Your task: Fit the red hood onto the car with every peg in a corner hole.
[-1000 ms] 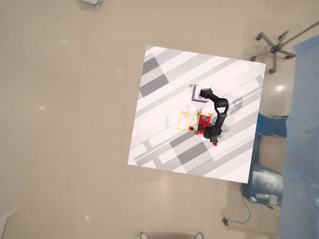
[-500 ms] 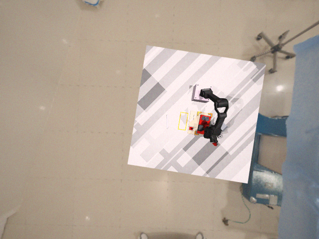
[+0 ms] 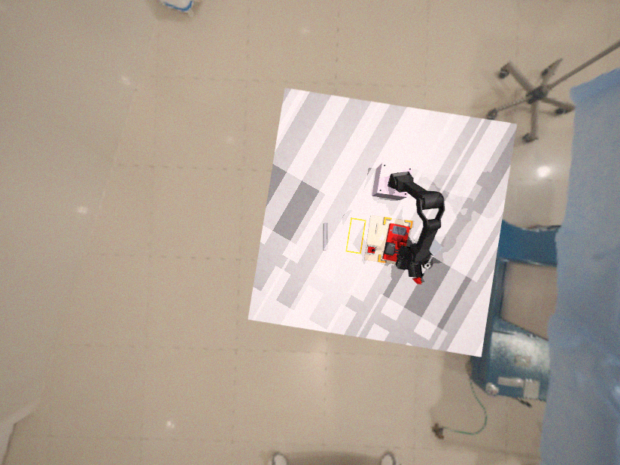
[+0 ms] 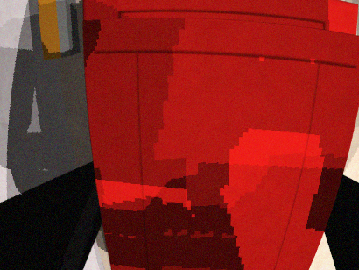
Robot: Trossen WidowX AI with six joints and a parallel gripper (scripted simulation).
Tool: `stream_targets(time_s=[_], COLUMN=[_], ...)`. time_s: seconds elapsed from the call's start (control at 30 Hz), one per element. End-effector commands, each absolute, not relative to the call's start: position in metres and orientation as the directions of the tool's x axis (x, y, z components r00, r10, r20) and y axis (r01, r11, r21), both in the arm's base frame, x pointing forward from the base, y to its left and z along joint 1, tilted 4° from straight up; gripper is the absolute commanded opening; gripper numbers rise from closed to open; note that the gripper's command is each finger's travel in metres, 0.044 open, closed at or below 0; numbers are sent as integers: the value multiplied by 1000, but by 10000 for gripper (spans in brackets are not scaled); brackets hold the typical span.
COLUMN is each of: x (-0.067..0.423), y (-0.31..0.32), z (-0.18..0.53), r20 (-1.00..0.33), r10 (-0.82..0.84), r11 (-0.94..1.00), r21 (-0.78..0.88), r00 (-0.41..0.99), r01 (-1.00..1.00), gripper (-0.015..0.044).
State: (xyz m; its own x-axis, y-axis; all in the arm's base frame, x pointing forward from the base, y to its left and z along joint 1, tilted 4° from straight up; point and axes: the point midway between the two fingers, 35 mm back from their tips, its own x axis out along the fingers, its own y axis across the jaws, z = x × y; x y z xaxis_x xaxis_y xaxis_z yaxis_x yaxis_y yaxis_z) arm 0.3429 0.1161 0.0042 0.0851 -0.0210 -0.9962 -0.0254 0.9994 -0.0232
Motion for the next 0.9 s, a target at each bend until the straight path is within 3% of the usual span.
stream_targets(time_s=[0.0,0.87], x=[343,344], y=[116,116], z=[7,-4], r20=[-996,-996], r10=[-20,-22], r11=[999,999], r21=[-23,-24], r00=[89,88], r01=[-27,-28], gripper=[0,0])
